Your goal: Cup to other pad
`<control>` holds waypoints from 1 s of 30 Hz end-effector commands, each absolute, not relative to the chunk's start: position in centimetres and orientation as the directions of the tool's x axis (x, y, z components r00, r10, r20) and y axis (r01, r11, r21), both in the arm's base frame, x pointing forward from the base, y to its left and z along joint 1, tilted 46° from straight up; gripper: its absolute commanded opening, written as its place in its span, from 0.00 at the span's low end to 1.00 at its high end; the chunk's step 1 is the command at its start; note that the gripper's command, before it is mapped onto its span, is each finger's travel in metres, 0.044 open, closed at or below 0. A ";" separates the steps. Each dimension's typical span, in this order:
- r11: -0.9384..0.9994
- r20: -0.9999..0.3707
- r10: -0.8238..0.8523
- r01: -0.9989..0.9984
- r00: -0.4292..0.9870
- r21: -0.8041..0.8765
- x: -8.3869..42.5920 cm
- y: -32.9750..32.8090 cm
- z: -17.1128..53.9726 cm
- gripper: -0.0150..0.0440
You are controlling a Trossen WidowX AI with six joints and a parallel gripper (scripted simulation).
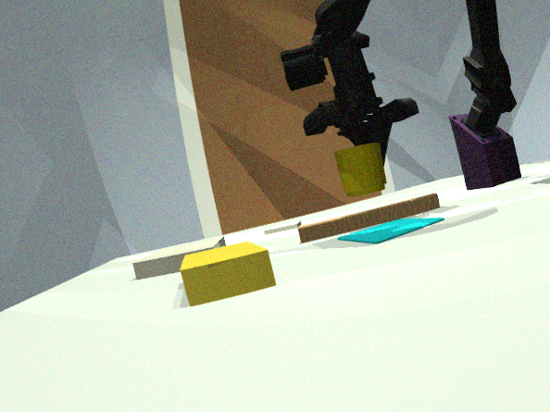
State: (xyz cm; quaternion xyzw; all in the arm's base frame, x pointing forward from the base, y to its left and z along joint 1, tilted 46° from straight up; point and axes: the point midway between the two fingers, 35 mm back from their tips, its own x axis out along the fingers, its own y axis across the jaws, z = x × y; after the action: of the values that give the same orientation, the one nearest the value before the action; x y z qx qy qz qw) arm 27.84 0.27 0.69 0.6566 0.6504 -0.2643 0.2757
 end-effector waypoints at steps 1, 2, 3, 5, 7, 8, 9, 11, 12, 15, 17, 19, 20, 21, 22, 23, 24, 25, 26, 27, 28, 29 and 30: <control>-0.004 -0.704 0.710 1.000 0.020 0.025 28.3 0.9 1.6 0.25; -0.004 -0.704 0.710 1.000 0.020 0.025 28.3 1.1 1.8 0.25; -0.004 -0.704 0.710 1.000 0.020 0.025 28.4 1.3 2.0 0.25; -0.004 -0.704 0.710 1.000 0.020 0.025 28.6 1.7 2.4 0.25; -0.004 -0.704 0.710 1.000 0.020 0.025 28.7 2.0 2.7 0.25; -0.004 -0.703 0.710 1.000 0.020 0.025 28.8 2.2 2.9 0.25; -0.004 -0.703 0.711 1.000 0.021 0.025 28.9 2.4 3.1 0.25; -0.004 -0.703 0.711 1.000 0.021 0.025 29.1 2.8 3.5 0.25; -0.004 -0.703 0.711 1.000 0.021 0.026 29.1 3.0 3.7 0.25; -0.004 -0.703 0.711 1.000 0.021 0.026 29.4 3.6 4.4 0.25; -0.004 -0.703 0.711 1.000 0.021 0.026 29.6 4.0 4.8 0.25; -0.004 -0.702 0.711 1.000 0.021 0.026 29.7 4.4 5.2 0.25; -0.004 -0.702 0.711 1.000 0.021 0.026 29.8 4.6 5.4 0.25; -0.004 -0.702 0.712 1.000 0.021 0.026 29.9 4.8 5.6 0.25; -0.004 -0.702 0.712 1.000 0.021 0.026 30.0 4.9 5.9 0.25; -0.004 -0.702 0.712 1.000 0.021 0.026 30.1 5.1 6.1 0.25; -0.004 -0.702 0.712 1.000 0.021 0.026 30.2 5.3 6.3 0.25; -0.004 -0.702 0.712 1.000 0.021 0.026 30.3 5.5 6.5 0.25; -0.004 -0.702 0.712 1.000 0.021 0.026 30.4 5.7 6.8 0.25; -0.004 -0.702 0.712 1.000 0.021 0.026 30.5 5.9 7.0 0.25; -0.004 -0.702 0.712 1.000 0.021 0.026 30.6 6.1 7.3 0.25; -0.004 -0.701 0.713 1.000 0.021 0.026 30.7 6.3 7.5 0.25; -0.003 -0.701 0.713 1.000 0.021 0.026 30.8 6.5 7.7 0.25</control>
State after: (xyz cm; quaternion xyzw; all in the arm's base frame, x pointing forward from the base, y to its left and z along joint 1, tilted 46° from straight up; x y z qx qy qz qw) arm 30.39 5.96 6.80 0.6568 0.6508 -0.2643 0.2742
